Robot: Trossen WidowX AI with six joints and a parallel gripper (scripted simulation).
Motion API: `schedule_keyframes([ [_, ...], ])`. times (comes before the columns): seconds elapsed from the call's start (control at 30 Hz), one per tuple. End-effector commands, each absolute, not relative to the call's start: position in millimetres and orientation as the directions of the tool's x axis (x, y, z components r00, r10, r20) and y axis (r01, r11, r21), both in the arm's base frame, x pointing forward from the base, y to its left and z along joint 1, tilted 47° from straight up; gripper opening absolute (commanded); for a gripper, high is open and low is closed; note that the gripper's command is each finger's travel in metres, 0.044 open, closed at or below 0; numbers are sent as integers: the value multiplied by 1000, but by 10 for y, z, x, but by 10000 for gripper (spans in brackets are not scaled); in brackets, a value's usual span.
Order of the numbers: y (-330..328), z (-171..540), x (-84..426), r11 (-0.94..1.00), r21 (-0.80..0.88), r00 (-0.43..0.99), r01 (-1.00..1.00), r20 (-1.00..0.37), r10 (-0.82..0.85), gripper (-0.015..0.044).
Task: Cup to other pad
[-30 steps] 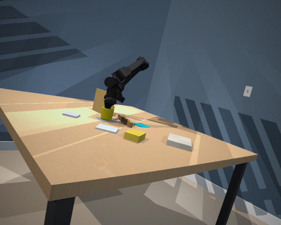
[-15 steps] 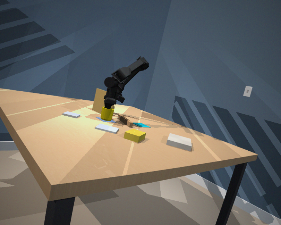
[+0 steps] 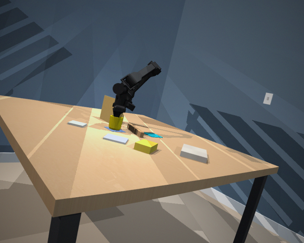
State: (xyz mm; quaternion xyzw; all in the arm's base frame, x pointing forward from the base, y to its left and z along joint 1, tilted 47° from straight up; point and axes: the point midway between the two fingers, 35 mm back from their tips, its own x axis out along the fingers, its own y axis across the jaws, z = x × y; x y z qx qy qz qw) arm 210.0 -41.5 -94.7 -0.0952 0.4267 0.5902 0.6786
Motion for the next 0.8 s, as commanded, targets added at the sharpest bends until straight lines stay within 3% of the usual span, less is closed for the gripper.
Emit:
schedule_keyframes([
  [0.0, -479, -899, 2115, 286, 371, -60, -884, -694, 717, 0],
  [0.77, -788, -606, 2139, 290, 378, -57, -879, -688, 723, 0],
])
